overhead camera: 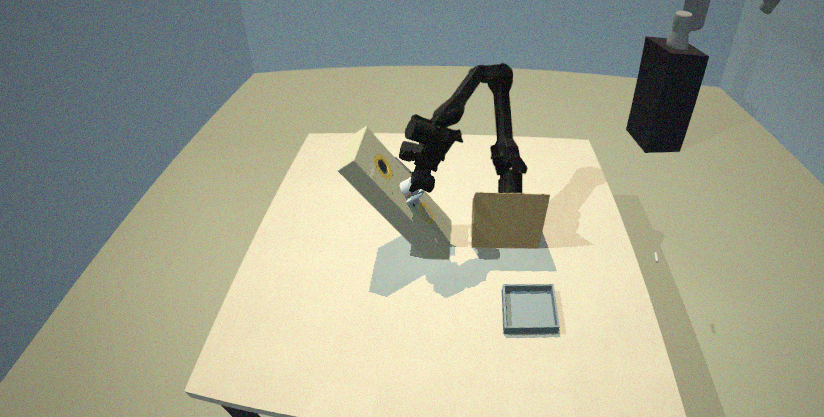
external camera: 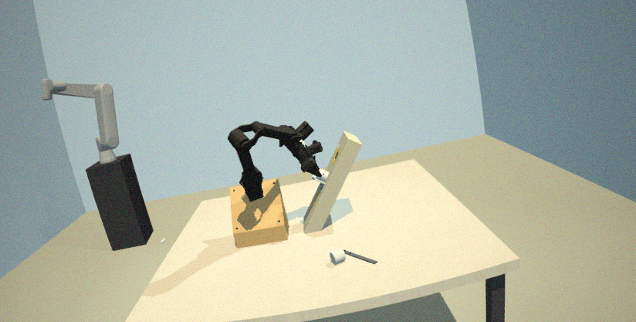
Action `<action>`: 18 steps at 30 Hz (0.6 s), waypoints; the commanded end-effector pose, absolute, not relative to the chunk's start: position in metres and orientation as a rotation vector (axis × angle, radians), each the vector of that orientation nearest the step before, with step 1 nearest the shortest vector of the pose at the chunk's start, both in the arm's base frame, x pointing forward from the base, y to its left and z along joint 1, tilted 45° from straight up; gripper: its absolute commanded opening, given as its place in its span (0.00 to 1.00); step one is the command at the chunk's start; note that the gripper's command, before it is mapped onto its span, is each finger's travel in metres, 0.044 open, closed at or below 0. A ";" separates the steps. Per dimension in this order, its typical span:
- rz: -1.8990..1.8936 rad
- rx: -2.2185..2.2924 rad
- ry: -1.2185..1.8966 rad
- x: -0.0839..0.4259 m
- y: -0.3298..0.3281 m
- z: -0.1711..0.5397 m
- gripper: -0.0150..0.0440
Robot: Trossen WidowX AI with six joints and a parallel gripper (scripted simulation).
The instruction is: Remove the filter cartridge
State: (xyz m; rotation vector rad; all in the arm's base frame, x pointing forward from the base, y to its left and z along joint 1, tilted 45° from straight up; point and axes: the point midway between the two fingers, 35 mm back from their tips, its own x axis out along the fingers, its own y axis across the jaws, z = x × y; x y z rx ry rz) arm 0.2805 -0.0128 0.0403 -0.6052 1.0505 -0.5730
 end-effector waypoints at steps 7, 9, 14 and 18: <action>-0.575 -0.602 1.049 0.281 -0.013 0.041 0.48; -0.575 -0.602 1.049 0.281 -0.012 0.041 0.39; -0.573 -0.603 1.050 0.292 -0.005 0.050 0.25; -0.572 -0.604 1.050 0.297 -0.001 0.055 0.25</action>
